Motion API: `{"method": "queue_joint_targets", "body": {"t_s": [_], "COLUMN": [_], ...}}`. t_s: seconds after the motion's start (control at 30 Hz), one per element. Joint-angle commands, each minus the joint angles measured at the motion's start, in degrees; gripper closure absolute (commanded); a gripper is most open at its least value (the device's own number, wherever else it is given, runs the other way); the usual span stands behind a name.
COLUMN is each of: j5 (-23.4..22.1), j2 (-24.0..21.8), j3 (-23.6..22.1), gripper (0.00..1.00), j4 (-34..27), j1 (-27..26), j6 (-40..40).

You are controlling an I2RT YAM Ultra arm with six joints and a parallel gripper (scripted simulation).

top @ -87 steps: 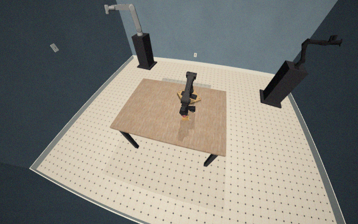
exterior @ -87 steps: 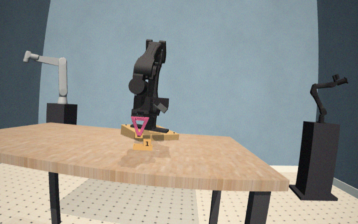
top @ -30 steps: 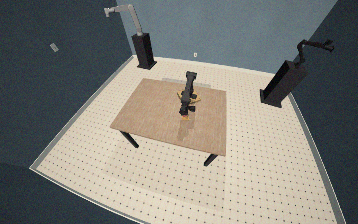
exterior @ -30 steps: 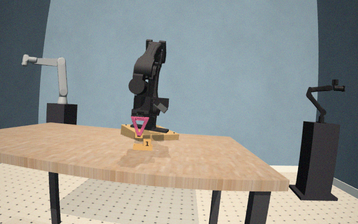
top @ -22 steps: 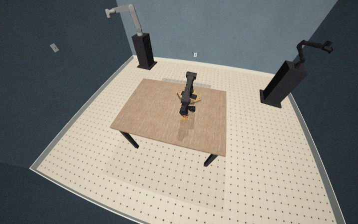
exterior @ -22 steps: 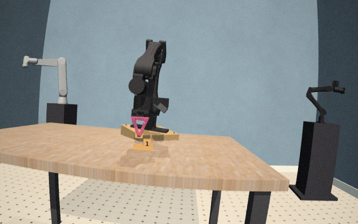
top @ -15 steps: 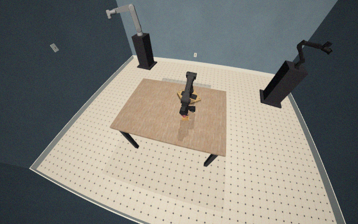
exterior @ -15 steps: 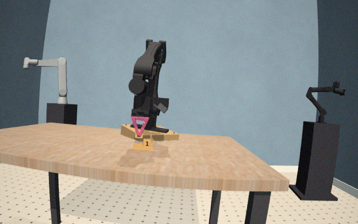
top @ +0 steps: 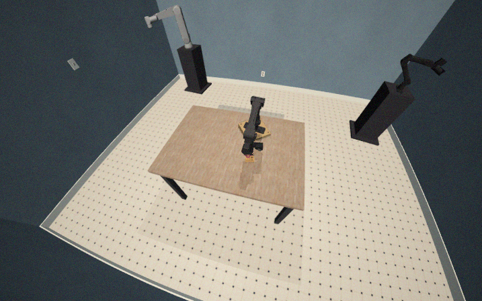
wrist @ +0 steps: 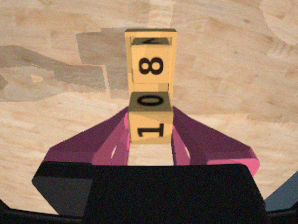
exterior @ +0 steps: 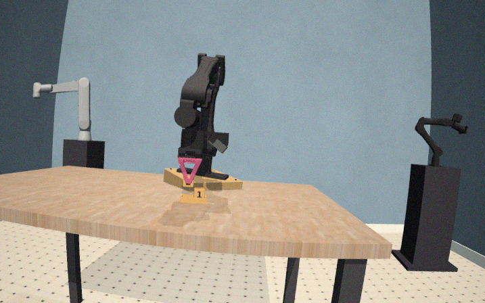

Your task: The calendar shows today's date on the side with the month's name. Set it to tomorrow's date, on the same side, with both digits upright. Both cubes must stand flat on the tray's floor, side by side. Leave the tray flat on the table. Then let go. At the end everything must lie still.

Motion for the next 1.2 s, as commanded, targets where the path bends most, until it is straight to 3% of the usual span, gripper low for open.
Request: {"method": "queue_joint_targets", "body": {"t_s": [0.0,1.17], "j5": [-0.4,-0.3], "j2": [0.9,1.8], "j3": [1.8,-2.2], "gripper": [0.74,0.74], "j4": [-0.7,4.2], "j1": [0.1,0.5], "j6": [-0.2,0.3]}}
